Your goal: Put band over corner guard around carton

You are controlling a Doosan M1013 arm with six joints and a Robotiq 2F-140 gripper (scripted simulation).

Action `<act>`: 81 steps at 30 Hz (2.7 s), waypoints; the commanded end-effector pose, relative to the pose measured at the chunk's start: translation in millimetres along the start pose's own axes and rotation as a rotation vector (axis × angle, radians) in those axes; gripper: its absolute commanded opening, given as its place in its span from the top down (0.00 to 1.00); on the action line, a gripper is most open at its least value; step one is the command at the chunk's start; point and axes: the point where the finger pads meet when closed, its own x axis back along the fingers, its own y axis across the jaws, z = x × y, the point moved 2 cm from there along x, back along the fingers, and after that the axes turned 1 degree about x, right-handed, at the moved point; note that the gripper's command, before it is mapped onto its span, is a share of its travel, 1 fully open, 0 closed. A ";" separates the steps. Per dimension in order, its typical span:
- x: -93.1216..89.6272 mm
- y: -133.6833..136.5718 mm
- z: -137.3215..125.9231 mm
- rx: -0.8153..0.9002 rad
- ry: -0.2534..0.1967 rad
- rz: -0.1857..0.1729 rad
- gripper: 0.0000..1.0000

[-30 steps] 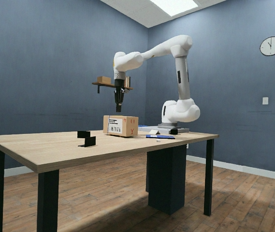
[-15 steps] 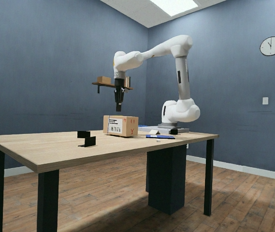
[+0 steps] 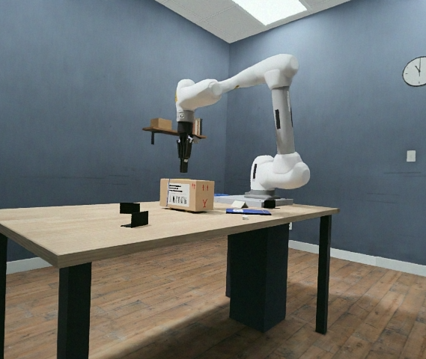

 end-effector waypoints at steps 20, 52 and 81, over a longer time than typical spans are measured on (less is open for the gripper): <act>-4.6 40.8 -89.6 0.282 -0.002 0.000 0.82; -12.9 40.8 -89.7 0.282 -0.002 0.000 0.82; -27.6 40.7 -89.9 0.282 -0.002 0.000 0.82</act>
